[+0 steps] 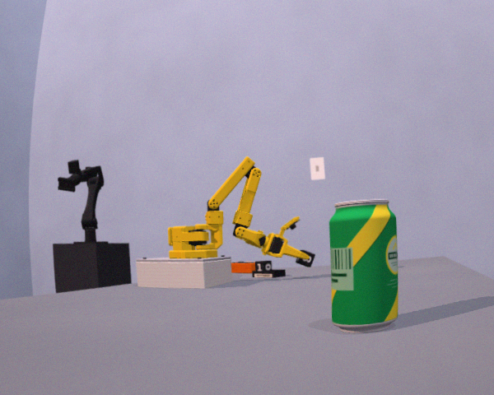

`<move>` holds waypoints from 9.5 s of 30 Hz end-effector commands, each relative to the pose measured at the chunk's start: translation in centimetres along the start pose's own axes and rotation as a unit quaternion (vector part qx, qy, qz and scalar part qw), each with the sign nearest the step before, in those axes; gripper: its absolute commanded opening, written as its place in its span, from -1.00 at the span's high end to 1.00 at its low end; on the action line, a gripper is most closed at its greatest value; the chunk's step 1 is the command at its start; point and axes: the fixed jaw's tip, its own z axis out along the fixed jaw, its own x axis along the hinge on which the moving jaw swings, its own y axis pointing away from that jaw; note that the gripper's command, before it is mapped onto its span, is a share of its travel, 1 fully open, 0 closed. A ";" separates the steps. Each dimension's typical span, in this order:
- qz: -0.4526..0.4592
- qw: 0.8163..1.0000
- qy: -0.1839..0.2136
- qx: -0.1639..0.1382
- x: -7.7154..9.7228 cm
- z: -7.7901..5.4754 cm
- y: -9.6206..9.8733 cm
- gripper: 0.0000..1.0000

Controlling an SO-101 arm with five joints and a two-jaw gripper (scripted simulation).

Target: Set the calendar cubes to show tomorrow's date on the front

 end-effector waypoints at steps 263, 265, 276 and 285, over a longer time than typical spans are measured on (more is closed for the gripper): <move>-0.024 0.998 0.053 -0.005 -8.2 3.3 0.4 0.30; -0.024 0.998 0.059 -0.005 -8.3 3.3 0.4 0.30; -0.028 0.995 0.095 -0.007 -8.7 2.9 0.4 0.30; -0.031 0.992 0.125 -0.008 -9.1 2.1 0.4 0.30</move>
